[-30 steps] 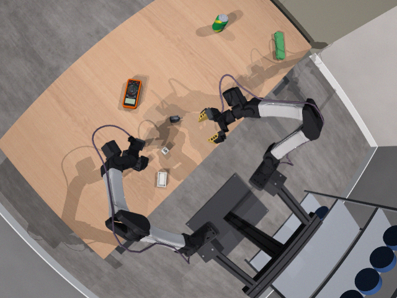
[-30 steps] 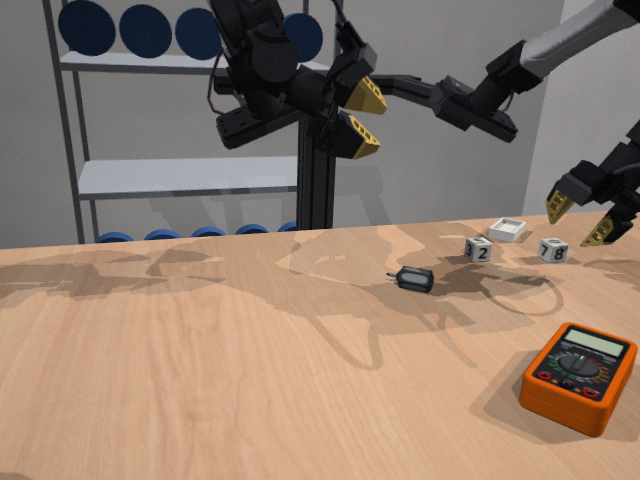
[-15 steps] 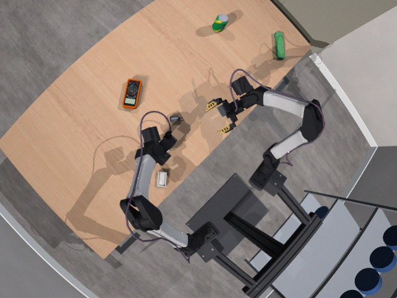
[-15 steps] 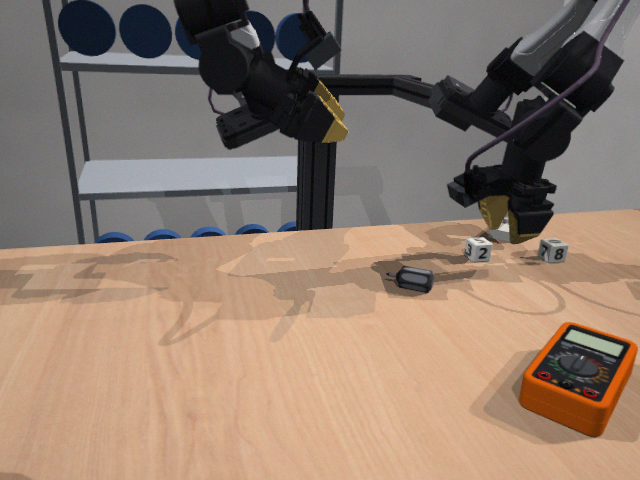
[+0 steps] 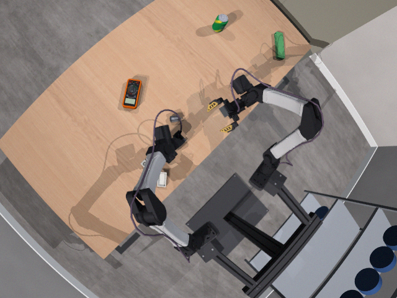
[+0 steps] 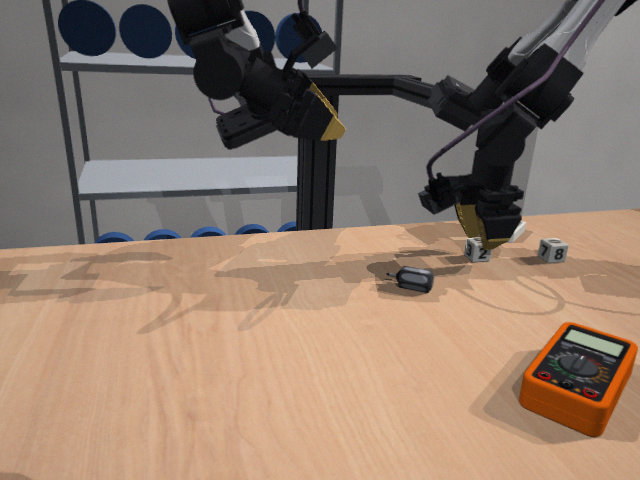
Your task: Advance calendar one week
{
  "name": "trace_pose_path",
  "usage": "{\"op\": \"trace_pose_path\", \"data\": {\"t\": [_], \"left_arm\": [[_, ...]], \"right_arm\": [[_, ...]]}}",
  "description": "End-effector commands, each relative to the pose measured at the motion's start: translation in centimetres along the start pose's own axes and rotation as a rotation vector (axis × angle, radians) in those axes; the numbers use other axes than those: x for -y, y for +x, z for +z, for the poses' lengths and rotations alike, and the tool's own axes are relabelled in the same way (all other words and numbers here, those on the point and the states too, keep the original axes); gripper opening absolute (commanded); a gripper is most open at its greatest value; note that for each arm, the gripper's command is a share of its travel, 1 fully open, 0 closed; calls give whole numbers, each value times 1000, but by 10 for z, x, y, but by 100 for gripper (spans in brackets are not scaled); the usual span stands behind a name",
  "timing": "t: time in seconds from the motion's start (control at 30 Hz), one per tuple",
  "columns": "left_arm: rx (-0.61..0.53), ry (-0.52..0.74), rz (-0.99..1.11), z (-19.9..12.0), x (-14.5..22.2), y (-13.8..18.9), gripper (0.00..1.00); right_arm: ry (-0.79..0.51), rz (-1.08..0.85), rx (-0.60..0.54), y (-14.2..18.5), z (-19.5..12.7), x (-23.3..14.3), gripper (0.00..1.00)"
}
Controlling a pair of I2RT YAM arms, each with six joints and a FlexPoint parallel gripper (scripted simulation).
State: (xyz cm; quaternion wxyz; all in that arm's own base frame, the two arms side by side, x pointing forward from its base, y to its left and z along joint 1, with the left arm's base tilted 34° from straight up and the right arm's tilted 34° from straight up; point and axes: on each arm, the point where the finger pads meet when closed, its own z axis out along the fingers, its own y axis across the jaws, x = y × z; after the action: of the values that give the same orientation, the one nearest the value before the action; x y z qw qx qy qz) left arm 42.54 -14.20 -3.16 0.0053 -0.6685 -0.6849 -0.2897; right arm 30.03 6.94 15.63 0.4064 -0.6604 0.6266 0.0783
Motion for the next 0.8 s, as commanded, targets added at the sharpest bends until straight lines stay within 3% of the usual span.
{"op": "trace_pose_path", "data": {"t": [0.0, 0.13, 0.53, 0.77], "left_arm": [[-16, 7, 9, 18, 3, 2, 45], [-11, -7, -4, 17, -6, 3, 45], [-10, -9, -10, 15, -6, 5, 19], [0, -33, -8, -36, -9, 0, 19]], "right_arm": [[10, -29, 7, -6, -5, 9, 100], [10, -29, 7, -6, -5, 9, 100], [9, -27, 7, -6, -5, 8, 100], [9, -27, 7, -6, -5, 8, 100]]}}
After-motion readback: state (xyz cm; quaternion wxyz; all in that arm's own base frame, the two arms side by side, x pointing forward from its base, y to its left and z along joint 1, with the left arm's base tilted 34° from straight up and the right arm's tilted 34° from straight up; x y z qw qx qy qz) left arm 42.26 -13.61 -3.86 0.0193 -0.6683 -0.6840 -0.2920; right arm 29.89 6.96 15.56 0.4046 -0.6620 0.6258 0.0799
